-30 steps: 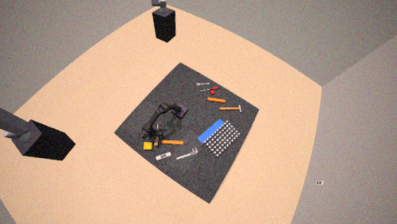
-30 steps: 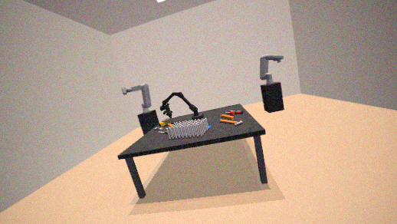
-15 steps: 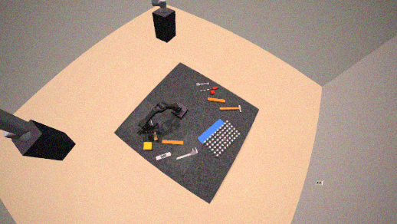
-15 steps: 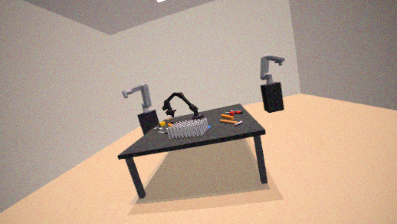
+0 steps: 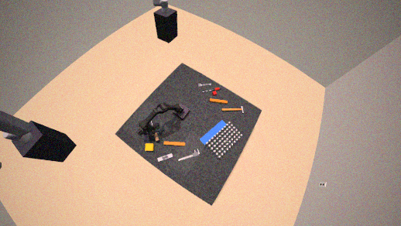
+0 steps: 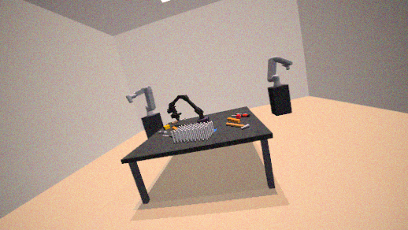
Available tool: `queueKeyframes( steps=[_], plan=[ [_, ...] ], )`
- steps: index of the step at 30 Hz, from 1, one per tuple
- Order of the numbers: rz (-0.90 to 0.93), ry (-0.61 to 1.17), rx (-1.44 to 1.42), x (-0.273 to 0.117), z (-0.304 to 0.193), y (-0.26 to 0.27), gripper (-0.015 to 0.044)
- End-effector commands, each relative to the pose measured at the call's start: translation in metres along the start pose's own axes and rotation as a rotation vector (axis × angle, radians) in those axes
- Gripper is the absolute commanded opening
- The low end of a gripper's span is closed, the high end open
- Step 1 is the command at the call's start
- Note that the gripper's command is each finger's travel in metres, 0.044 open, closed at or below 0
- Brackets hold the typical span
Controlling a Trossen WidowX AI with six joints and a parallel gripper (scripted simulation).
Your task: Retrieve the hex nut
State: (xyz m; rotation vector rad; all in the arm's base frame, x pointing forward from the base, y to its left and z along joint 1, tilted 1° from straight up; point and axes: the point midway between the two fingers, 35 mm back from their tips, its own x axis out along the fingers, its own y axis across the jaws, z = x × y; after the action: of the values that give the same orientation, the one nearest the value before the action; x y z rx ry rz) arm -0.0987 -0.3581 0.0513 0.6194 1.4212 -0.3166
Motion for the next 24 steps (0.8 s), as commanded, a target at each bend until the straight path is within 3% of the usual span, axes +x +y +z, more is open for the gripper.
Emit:
queueKeyframes(
  steps=[1,24],
  plan=[
    [0.005,0.004,-0.005,0.008,-0.001,-0.001,0.0],
    [-0.001,0.0,-0.002,0.045,0.0,-0.008,0.0]
  ],
)
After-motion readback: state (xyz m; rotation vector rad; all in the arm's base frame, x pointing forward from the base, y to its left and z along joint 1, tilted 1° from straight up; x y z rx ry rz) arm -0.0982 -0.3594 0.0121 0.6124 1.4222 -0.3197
